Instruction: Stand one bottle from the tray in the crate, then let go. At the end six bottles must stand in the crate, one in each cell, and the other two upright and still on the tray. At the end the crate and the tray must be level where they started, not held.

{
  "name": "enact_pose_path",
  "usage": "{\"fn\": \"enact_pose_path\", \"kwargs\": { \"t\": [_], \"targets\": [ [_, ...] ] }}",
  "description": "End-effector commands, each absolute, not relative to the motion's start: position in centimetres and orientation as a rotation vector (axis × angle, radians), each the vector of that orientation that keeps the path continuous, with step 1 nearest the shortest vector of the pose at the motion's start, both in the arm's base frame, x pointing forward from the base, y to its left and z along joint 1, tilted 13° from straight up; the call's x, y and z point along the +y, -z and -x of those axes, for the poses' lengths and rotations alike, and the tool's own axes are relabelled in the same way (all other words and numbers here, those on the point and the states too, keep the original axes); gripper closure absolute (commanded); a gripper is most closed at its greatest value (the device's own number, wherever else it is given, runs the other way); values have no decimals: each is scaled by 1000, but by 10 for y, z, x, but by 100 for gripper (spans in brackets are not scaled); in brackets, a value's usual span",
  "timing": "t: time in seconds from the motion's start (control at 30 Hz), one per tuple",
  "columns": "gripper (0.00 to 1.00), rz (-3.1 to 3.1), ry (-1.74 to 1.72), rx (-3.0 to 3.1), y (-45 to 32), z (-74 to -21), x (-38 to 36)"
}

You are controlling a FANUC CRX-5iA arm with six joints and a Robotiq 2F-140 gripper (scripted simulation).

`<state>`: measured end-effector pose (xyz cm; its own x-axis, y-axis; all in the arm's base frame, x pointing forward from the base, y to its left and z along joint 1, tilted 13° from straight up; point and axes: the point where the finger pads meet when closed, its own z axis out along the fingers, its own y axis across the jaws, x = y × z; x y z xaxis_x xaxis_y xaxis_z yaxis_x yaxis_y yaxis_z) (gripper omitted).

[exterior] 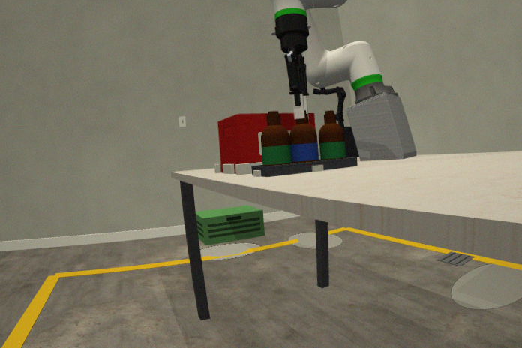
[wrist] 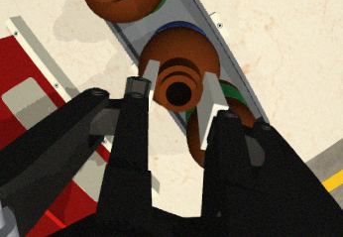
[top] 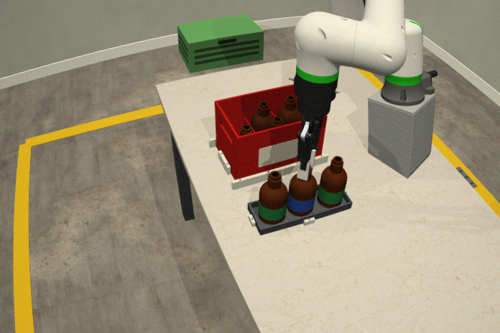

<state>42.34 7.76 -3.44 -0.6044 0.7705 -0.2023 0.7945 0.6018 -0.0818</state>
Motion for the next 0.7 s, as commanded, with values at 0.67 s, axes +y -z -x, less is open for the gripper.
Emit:
{"fn": "enact_pose_path", "kwargs": {
  "t": [0.67],
  "targets": [
    [100, -1317, 245, 2678, 16, -421, 82]
  ]
}}
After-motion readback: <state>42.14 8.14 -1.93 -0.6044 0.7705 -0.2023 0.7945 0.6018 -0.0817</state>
